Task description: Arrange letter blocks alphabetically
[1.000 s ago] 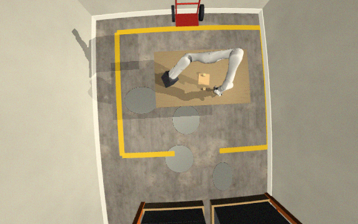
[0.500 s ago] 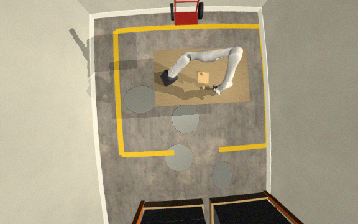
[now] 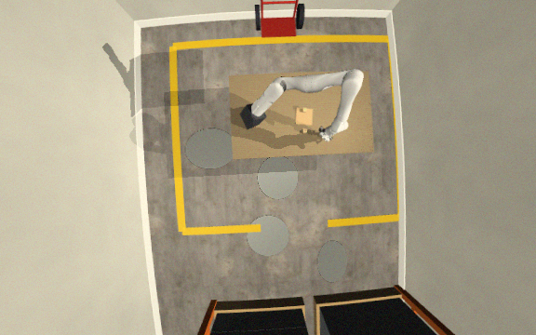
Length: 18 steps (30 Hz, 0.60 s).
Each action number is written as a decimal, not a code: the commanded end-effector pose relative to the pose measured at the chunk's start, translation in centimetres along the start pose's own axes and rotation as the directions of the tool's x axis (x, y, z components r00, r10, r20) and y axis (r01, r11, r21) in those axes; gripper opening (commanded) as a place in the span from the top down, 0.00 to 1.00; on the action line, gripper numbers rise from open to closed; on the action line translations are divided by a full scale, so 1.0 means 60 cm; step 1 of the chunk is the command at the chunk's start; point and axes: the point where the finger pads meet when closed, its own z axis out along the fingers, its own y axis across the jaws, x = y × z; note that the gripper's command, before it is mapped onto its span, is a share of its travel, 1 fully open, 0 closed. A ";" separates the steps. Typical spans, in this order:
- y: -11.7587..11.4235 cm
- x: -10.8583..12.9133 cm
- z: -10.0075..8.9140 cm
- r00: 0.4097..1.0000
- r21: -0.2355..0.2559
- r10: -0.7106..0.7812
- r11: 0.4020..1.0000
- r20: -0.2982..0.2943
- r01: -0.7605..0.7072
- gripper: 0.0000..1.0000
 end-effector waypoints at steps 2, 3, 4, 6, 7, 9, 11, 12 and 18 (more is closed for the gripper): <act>-0.001 0.000 -0.001 1.000 0.002 0.000 1.000 0.000 0.000 0.54; -0.001 0.000 -0.001 1.000 0.002 0.000 1.000 0.000 0.000 0.54; -0.001 0.000 -0.001 1.000 0.002 0.000 1.000 0.000 0.000 0.54; -0.001 0.000 -0.001 1.000 0.002 0.000 1.000 0.000 0.000 0.54; -0.001 0.000 -0.001 1.000 0.002 0.000 1.000 0.000 0.000 0.54; -0.001 0.000 -0.001 1.000 0.002 0.000 1.000 0.000 0.000 0.54; -0.001 0.000 -0.001 1.000 0.002 0.000 1.000 0.000 0.000 0.74; -0.001 0.000 -0.001 1.000 0.002 0.000 1.000 0.000 0.000 0.74; -0.001 0.000 -0.001 1.000 0.002 0.000 1.000 0.000 0.000 0.74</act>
